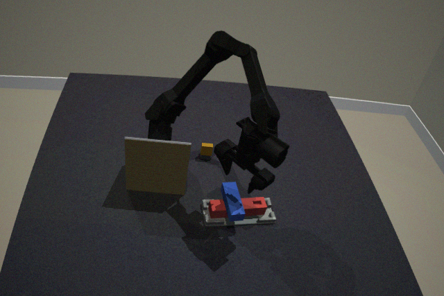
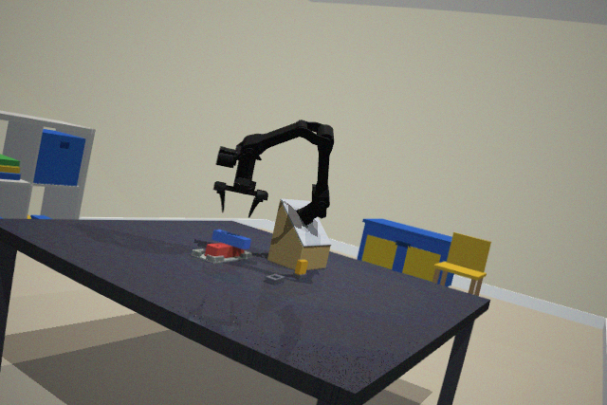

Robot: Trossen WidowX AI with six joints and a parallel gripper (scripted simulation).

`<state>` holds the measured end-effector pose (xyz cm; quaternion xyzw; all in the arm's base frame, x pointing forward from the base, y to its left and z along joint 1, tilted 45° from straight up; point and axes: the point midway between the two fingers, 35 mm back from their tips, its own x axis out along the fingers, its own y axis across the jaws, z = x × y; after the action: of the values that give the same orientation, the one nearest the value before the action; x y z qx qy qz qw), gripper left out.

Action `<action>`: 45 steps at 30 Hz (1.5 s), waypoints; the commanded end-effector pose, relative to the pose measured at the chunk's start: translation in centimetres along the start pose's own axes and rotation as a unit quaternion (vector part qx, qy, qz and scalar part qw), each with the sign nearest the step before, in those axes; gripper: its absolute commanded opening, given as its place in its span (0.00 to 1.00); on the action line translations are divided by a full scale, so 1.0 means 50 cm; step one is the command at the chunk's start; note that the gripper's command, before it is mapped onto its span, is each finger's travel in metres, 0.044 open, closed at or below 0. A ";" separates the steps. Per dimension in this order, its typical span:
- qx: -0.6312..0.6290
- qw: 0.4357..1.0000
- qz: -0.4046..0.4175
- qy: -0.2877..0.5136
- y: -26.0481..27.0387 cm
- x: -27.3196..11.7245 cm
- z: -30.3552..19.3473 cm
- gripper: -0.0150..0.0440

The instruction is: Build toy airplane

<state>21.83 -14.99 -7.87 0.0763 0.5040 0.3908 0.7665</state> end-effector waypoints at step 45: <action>0.359 0.933 0.005 0.000 0.482 0.004 0.238 1.00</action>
<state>20.77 3.18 9.29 0.3425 0.6094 0.1832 0.6912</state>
